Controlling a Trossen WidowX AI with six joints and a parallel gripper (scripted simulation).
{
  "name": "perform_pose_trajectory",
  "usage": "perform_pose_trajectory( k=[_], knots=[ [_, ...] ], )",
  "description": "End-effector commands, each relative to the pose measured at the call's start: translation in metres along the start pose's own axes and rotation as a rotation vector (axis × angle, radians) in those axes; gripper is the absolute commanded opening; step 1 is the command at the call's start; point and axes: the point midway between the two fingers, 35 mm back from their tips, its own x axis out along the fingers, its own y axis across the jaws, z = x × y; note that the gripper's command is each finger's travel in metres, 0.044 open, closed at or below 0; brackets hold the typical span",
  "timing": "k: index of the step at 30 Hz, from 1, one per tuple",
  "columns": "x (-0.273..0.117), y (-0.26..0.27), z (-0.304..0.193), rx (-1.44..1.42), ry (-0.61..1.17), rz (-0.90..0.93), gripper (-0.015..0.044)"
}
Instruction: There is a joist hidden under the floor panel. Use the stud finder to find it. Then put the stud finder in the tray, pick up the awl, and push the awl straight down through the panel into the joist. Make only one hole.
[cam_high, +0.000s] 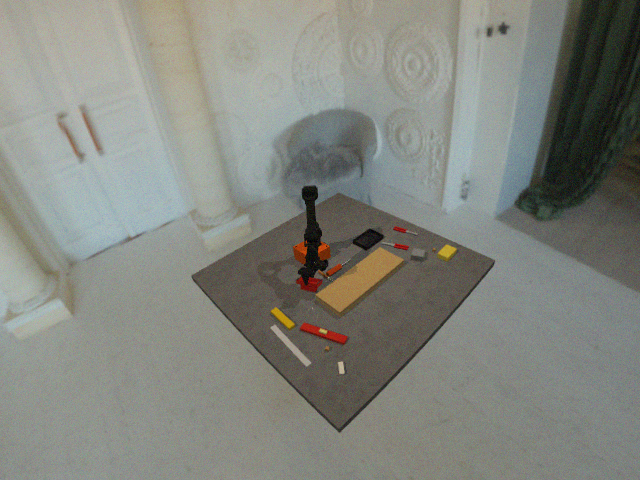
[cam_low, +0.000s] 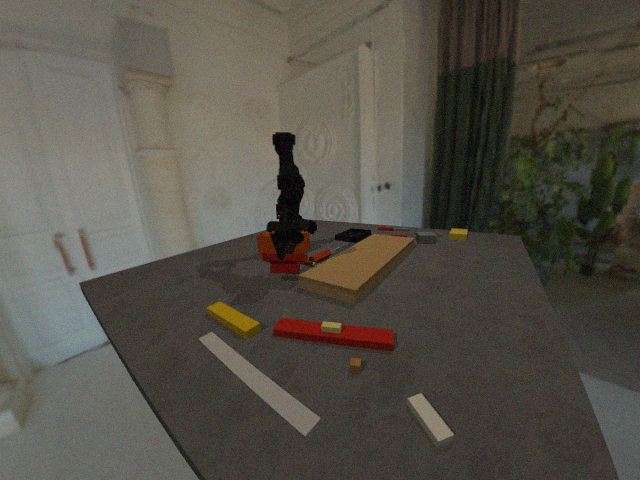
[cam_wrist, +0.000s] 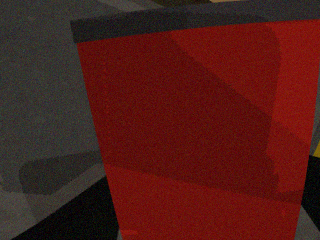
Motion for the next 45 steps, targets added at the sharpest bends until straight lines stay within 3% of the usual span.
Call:
perform_pose_trajectory(
  k=[1, 45],
  knots=[
    [-0.0019, -0.0017, -0.0004, 0.007, 0.002, -0.034, 0.0000],
    [0.0019, 0.0042, 0.0007, 0.022, 0.002, -0.251, 0.0000]
  ],
)
